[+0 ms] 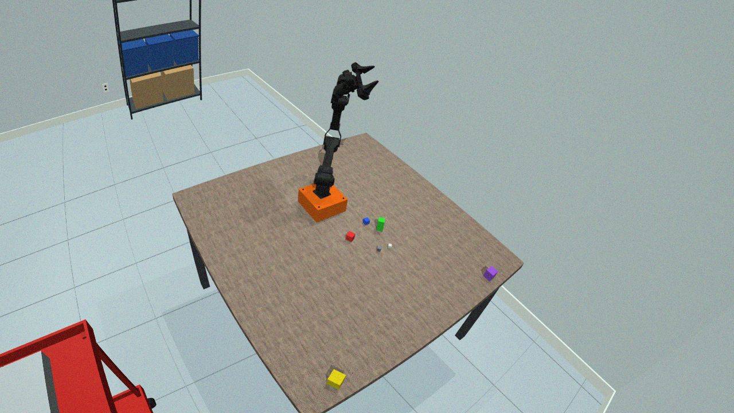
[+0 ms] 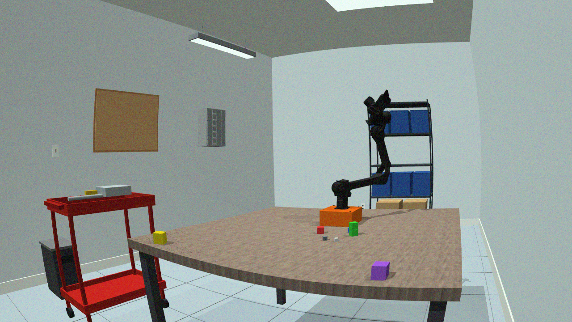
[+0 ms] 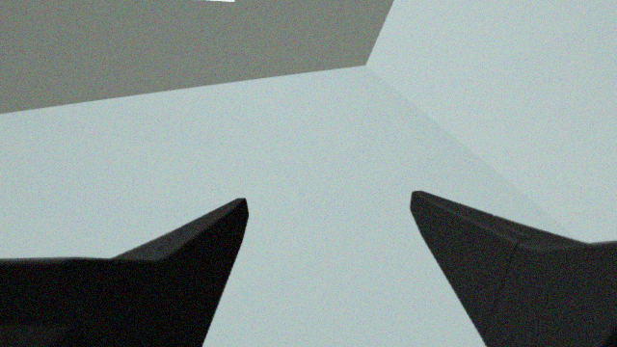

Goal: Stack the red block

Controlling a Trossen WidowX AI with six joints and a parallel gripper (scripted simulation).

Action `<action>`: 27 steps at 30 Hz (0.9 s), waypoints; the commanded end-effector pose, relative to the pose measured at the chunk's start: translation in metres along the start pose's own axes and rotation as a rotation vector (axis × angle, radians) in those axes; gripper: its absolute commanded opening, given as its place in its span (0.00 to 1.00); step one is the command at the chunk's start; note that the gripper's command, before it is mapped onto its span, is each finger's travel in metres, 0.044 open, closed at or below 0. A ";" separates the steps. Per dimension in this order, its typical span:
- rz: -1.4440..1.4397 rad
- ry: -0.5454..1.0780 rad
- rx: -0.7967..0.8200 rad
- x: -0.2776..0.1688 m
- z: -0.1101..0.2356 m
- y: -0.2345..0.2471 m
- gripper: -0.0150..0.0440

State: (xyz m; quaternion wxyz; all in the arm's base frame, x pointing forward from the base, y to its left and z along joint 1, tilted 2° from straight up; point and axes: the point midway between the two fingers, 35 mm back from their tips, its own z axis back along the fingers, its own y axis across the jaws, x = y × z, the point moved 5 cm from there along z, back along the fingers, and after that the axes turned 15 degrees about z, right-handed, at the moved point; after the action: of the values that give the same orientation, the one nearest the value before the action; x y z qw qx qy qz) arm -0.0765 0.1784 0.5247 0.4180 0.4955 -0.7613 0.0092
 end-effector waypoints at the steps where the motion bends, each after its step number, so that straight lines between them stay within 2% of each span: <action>1: 0.000 -0.003 -0.003 0.002 -0.001 -0.002 0.98; 8: 0.012 -0.078 -0.161 0.058 -0.017 -0.075 1.00; 15: 0.041 -0.083 -0.370 0.091 -0.028 -0.165 1.00; 21: 0.081 -0.006 -0.576 0.097 -0.031 -0.249 1.00; 27: 0.133 0.170 -0.785 0.079 -0.024 -0.334 1.00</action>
State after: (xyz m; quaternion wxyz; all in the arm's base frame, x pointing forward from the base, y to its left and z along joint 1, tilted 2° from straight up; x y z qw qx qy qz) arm 0.1451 -0.0237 0.4883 0.5799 0.2872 -0.7350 -0.2023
